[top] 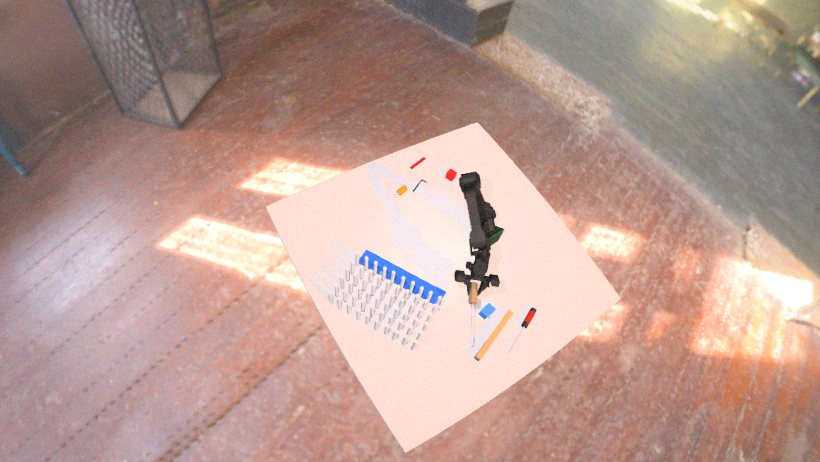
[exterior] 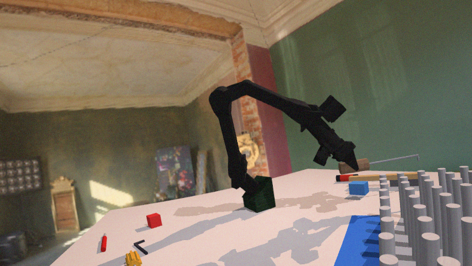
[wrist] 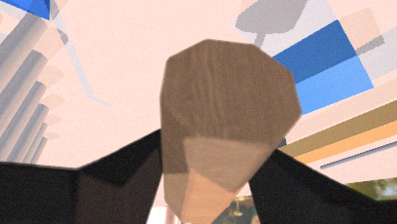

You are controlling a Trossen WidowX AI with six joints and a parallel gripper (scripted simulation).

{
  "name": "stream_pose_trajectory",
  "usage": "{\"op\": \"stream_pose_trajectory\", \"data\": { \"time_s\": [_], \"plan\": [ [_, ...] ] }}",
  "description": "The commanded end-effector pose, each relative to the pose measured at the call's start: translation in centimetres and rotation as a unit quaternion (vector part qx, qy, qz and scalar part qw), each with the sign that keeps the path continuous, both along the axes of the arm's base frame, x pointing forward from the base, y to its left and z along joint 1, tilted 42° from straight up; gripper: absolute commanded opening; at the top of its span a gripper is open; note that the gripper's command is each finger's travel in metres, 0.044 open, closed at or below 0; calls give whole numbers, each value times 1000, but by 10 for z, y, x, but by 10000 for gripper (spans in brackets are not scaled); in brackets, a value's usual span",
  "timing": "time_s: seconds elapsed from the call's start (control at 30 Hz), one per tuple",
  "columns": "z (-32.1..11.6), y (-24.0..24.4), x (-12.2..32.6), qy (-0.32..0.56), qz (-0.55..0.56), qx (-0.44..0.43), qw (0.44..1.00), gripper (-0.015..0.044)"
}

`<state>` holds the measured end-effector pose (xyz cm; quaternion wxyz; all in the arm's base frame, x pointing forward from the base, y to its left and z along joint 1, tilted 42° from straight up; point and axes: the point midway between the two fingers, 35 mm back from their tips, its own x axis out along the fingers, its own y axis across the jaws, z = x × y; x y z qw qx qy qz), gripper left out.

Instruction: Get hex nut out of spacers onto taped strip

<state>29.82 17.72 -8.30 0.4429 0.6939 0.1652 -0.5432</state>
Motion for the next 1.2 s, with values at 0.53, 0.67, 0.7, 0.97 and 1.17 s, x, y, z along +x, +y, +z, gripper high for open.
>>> {"op": "stream_pose_trajectory", "data": {
  "time_s": [0.53, 0.67, 0.7, 0.97, 1.17],
  "plan": [
    [-16, -13, 0, 0, 2, 2, 1000, 0],
    [-19, -15, 0, 0, 2, 2, 1000, 0],
    [-20, -16, 0, 0, 2, 2, 1000, 0],
    [-26, -22, -1, 0, 2, 2, 1000, 0],
    [-30, -26, -2, -1, 2, 2, 1000, 0]
  ]
}}
